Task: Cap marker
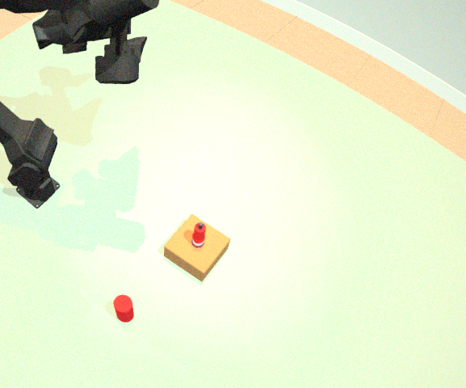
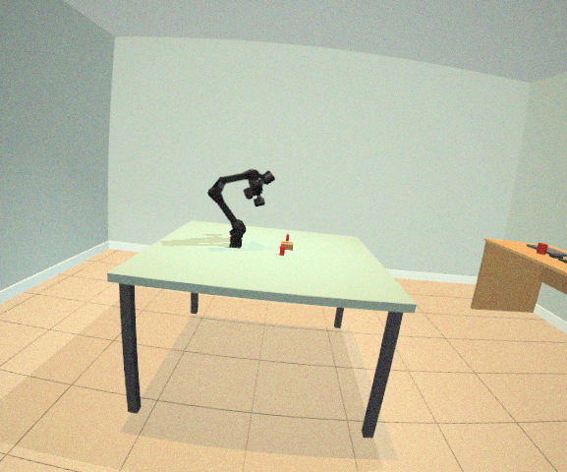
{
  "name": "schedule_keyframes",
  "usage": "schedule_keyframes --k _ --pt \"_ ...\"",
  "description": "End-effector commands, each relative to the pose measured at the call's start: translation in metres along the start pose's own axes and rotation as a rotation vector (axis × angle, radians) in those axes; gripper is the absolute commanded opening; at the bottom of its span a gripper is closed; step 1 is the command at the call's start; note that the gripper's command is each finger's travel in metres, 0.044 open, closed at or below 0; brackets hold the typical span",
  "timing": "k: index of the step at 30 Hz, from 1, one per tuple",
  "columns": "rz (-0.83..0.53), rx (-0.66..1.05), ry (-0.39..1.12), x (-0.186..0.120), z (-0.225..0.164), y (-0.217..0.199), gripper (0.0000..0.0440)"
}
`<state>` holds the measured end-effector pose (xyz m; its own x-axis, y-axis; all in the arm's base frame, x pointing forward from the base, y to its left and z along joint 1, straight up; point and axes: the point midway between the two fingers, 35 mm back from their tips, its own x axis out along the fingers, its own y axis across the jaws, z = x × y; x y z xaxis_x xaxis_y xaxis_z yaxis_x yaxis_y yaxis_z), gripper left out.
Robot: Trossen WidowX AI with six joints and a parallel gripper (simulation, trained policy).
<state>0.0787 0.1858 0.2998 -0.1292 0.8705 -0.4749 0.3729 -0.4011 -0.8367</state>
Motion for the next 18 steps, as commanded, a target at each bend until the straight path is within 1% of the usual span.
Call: schedule_keyframes --k 1,18 --pt "0.026 0.017 0.007 -0.001 -0.006 0.006 0.0325" --pt "0.145 0.102 0.059 -0.015 -0.027 0.041 0.0324"
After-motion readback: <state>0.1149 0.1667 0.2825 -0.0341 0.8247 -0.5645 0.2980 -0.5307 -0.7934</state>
